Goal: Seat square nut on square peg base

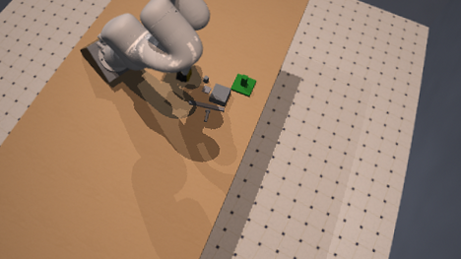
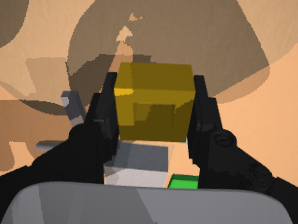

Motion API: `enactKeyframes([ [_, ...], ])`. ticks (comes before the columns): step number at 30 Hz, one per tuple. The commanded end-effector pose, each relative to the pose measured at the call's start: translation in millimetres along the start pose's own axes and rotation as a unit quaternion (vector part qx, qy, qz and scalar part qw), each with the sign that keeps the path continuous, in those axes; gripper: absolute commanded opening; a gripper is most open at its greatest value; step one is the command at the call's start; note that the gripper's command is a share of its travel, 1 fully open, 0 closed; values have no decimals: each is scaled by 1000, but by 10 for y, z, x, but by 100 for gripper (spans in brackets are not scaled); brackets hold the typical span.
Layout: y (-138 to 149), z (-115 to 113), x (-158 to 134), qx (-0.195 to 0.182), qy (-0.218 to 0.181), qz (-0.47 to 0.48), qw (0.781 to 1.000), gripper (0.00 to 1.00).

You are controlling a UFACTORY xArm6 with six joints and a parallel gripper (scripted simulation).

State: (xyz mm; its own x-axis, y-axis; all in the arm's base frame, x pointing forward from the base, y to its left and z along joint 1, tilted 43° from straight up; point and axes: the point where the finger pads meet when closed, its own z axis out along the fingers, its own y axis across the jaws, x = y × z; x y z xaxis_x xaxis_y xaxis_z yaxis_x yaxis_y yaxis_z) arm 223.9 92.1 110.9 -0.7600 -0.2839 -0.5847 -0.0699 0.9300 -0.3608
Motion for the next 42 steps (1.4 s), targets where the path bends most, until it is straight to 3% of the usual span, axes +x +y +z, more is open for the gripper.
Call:
enactKeyframes([
  [1,4,-3,-3,0,0,1,1000,0],
  [21,3,-3,-2,0,0,1,1000,0],
  [25,1,-172,-10,0,-1,1,1000,0],
  [34,8,-220,-15,0,0,1,1000,0],
  [42,277,-295,-325,-4,8,11,1000,0],
])
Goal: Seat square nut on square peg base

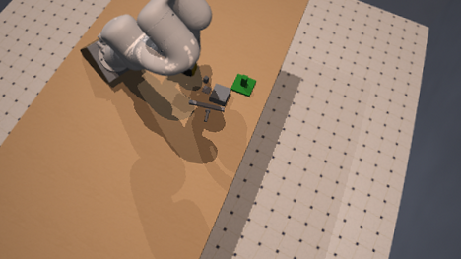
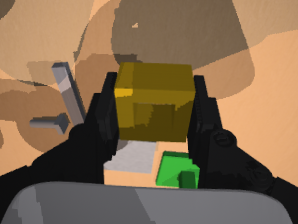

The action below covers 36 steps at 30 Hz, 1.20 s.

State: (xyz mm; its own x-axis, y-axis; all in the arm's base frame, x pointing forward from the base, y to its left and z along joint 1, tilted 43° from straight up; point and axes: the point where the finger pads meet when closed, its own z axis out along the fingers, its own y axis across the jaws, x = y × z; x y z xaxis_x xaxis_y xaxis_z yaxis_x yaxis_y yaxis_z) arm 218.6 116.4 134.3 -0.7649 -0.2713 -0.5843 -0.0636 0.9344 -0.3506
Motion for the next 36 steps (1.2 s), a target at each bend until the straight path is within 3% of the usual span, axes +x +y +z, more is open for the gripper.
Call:
enactKeyframes([
  [1,134,-35,-158,-2,4,5,1000,0],
  [4,245,-58,-330,-4,7,10,1000,0],
  [10,503,-70,-1036,-6,7,28,1000,0],
  [17,527,1,-1787,-1,0,44,999,0],
  [24,494,32,-1998,1,-3,48,999,0],
  [36,491,34,-2014,1,-4,49,999,0],
])
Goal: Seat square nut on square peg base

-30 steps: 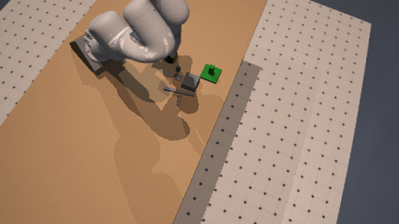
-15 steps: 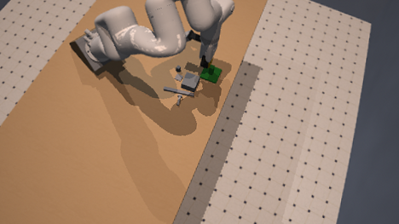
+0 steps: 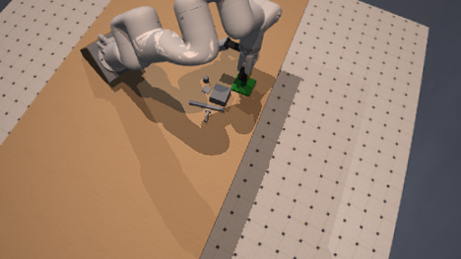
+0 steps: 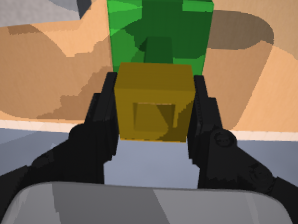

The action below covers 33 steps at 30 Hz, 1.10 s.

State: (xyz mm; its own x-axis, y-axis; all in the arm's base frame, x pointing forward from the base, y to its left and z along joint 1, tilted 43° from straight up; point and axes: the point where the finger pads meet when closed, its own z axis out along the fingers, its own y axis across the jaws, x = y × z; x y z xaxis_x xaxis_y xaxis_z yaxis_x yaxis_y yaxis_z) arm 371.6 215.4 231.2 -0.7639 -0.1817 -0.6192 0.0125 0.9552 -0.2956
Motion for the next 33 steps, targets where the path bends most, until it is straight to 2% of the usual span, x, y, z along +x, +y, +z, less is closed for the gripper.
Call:
enactKeyframes([
  [1,3,-8,-9,-1,-1,1,1000,0],
  [33,18,130,-27,-1,-1,1,1000,0],
])
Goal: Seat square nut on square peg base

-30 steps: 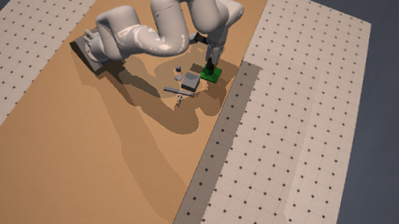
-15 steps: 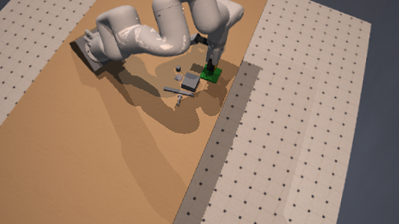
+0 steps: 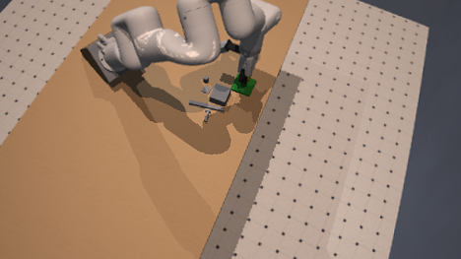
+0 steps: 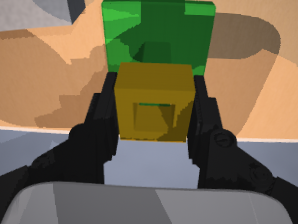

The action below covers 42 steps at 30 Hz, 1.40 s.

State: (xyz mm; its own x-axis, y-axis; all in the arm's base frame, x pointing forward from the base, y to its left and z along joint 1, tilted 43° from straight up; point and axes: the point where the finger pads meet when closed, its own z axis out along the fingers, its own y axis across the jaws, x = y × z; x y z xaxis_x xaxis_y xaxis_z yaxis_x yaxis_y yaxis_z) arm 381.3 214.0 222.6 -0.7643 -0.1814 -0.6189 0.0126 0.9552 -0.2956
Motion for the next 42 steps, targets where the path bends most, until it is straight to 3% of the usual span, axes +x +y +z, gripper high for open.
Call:
enactKeyframes([
  [1,5,2,-8,-1,-1,1,1000,0],
  [18,5,32,-9,-1,-1,1,1000,0],
  [28,-5,431,11,-2,2,0,1000,0],
  [42,-6,453,13,-3,3,0,1000,0],
])
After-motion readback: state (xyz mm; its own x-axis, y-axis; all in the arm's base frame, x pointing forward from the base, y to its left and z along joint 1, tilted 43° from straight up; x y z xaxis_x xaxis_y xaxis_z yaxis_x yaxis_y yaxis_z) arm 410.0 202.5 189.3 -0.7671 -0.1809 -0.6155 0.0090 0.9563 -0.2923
